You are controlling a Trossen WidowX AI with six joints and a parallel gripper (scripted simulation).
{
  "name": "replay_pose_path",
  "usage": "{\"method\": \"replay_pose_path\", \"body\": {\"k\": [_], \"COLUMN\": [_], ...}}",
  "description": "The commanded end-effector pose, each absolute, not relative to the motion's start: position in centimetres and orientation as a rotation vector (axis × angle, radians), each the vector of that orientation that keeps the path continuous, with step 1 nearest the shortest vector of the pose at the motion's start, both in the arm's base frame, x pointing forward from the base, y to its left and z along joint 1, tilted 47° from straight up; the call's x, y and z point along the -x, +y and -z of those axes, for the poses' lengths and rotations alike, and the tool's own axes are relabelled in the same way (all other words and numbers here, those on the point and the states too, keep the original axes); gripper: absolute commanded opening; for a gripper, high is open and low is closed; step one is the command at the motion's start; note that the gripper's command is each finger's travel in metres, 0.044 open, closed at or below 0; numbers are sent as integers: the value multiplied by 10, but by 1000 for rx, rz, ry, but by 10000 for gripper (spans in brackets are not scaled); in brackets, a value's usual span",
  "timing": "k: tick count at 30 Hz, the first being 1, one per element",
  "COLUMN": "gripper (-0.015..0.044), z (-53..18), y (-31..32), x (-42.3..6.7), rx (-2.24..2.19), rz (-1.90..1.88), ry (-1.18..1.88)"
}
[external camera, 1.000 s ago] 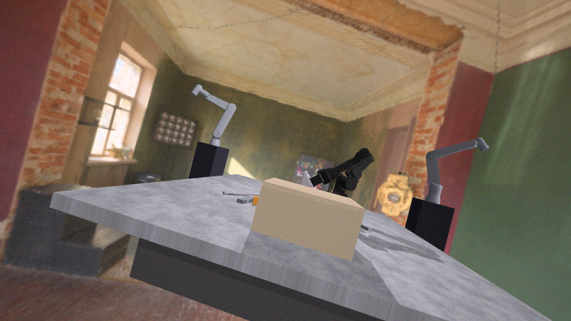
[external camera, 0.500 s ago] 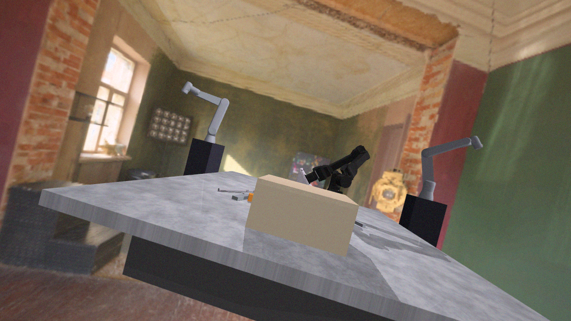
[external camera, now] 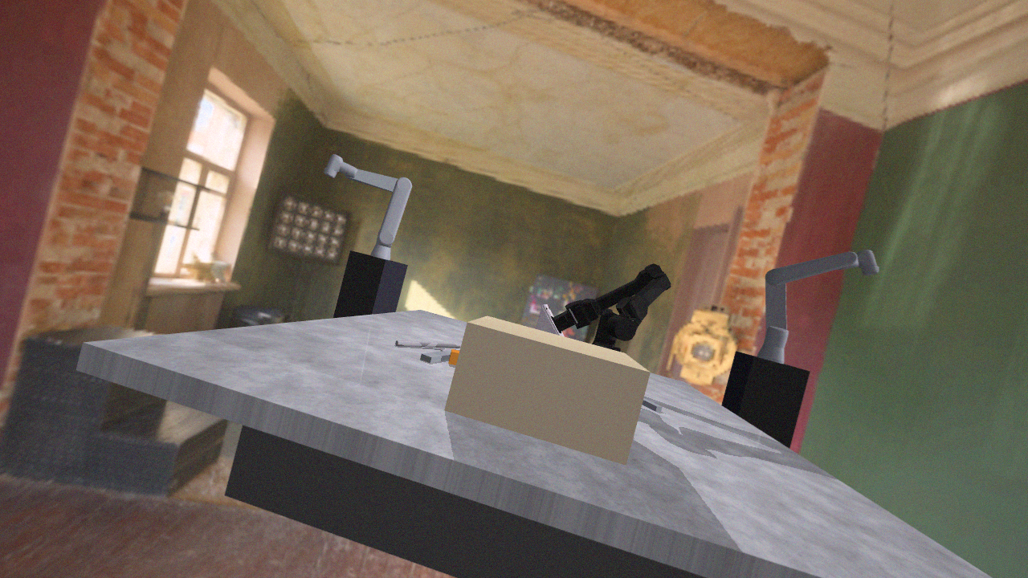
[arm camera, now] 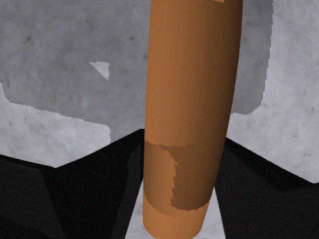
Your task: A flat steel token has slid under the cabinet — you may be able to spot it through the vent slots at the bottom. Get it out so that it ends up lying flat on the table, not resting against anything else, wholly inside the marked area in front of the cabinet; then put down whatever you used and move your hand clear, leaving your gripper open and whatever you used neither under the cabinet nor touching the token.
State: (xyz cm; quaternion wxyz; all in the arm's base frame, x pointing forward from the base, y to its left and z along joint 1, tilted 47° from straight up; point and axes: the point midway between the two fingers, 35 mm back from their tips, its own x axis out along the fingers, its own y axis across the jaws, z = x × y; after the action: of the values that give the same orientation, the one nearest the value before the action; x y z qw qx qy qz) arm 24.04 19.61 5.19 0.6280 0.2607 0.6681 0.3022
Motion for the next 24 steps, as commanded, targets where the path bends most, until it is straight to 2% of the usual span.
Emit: {"method": "replay_pose_path", "body": {"k": [1,24], "gripper": [0,0], "z": [-52,-51], "y": [197,199], "x": [-248,-274], "rx": [-599,-598], "rz": [-697,-697], "ry": [1528,1526]}}
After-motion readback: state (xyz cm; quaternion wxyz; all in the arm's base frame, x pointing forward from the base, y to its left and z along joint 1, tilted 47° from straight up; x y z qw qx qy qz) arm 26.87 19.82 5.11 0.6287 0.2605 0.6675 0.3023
